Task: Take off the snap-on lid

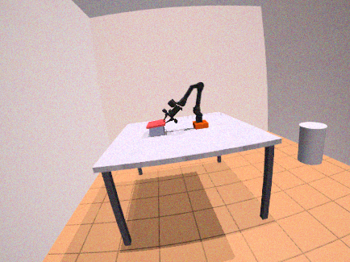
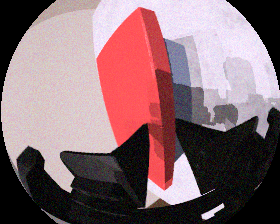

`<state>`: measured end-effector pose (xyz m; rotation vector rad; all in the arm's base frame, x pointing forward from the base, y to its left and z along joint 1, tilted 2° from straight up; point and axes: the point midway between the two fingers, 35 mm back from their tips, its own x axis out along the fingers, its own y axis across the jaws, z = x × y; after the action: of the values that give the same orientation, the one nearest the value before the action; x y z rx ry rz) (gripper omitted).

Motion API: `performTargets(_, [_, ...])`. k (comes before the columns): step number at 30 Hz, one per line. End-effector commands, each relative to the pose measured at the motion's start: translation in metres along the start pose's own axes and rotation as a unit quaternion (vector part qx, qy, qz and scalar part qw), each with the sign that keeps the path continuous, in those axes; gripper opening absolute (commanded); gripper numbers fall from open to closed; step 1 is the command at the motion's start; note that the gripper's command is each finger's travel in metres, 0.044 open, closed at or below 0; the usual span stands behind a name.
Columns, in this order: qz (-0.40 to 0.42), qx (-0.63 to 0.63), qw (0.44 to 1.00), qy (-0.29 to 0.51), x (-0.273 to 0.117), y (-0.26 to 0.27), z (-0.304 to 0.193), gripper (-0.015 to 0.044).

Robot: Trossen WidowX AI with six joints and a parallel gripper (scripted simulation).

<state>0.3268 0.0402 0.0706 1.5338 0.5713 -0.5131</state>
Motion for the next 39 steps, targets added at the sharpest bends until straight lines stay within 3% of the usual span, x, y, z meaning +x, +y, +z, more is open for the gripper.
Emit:
performTargets(1, [0.001, -0.001, 1.000, 0.001, -0.0016, 0.0020, 0.0000, 0.0000])
performTargets(39, [0.002, 0.000, 1.000, 0.000, -0.0027, 0.0052, 0.0001, 0.0000])
